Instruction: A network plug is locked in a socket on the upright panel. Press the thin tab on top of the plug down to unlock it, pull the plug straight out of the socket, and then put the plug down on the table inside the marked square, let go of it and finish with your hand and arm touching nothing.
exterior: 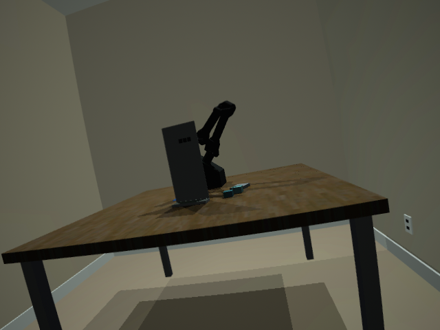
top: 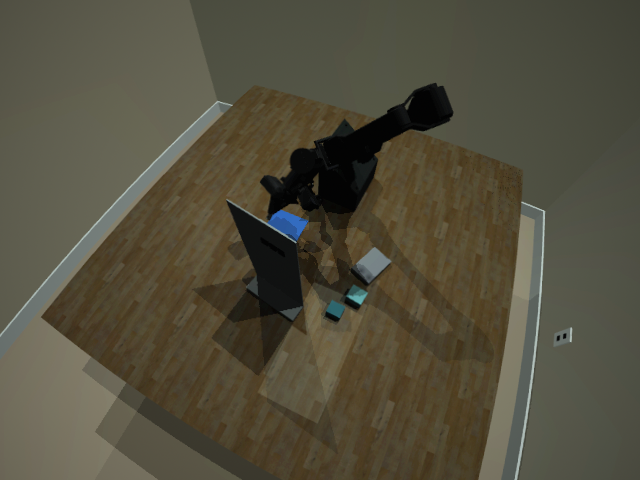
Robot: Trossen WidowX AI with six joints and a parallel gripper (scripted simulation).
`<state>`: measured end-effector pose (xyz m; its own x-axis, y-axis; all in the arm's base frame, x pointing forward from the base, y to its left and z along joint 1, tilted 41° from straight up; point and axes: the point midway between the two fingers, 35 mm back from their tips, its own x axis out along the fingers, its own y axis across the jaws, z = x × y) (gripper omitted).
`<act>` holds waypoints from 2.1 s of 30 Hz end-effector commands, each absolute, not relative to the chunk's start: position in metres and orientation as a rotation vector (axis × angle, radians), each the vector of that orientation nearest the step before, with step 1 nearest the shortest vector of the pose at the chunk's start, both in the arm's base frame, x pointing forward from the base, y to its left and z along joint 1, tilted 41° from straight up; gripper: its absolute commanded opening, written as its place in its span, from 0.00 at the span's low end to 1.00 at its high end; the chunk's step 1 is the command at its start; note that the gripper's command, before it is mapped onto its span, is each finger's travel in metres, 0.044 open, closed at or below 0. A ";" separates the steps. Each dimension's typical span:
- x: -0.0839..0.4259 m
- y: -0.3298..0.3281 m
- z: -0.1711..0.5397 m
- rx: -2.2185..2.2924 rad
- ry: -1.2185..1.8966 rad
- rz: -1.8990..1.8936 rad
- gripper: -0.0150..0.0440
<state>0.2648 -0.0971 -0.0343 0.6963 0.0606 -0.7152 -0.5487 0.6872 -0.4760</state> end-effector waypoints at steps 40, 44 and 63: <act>0.225 -0.053 -0.103 -0.580 0.739 0.625 0.25; 0.225 -0.051 -0.105 -0.580 0.740 0.625 0.25; 0.227 -0.043 -0.116 -0.580 0.741 0.626 0.25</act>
<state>0.2275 -0.0444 -0.1133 0.5807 0.3096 -0.7529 -0.6942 0.6715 -0.2593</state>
